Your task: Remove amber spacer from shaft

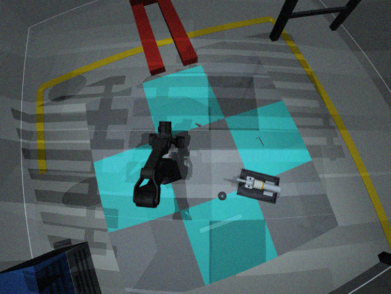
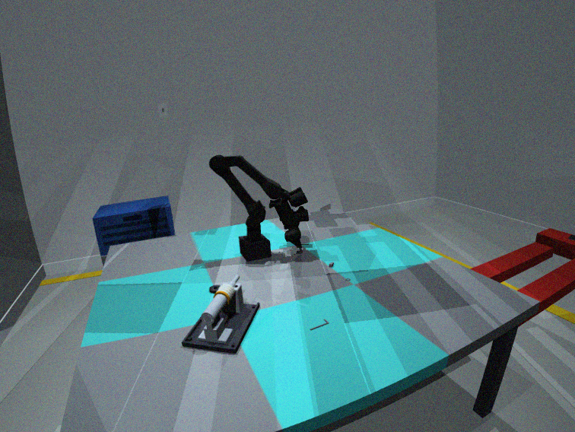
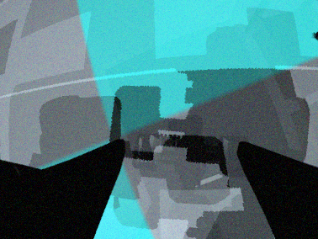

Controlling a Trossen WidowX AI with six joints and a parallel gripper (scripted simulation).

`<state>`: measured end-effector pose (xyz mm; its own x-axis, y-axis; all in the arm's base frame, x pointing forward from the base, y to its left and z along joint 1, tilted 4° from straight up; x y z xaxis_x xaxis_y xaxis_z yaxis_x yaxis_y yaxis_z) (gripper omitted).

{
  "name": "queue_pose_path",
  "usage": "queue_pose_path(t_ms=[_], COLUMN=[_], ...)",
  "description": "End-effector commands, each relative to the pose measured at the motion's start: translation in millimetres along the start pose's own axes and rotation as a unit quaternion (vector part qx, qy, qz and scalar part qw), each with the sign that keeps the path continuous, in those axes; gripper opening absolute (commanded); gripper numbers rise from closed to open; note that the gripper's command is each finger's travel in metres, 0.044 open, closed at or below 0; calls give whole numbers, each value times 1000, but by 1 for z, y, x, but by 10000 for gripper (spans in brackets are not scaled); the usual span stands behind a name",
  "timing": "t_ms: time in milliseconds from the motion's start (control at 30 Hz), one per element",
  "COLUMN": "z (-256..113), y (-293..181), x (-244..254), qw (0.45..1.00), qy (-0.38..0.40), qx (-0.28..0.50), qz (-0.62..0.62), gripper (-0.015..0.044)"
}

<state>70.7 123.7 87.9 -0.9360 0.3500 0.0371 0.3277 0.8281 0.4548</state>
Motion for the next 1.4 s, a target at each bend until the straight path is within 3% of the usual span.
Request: queue_pose_path(t_ms=[0,233,600,1000,1367], z=[0,-6,-26,-50,-81], y=[0,14,1,-38,-87], x=[-1,-45,-128,-183,-221], qw=[1000,991,925,856,758], qy=[-1,-87,-207,-239,-205], qx=[0,0,91,218,349], qz=[-2,-102,-305,-403,-512], gripper=[426,440,440,440,440])
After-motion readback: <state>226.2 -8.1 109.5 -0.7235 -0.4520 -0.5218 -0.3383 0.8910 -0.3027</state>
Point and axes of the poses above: the point midway between the two fingers, 35 mm back from their tips, its own z axis out along the fingers, its own x axis across the jaws, y = z × x, the point moved 9 cm from there along -z, back along the fingers, and after that the axes turned 14 degrees about -z, right-handed, at the moved point
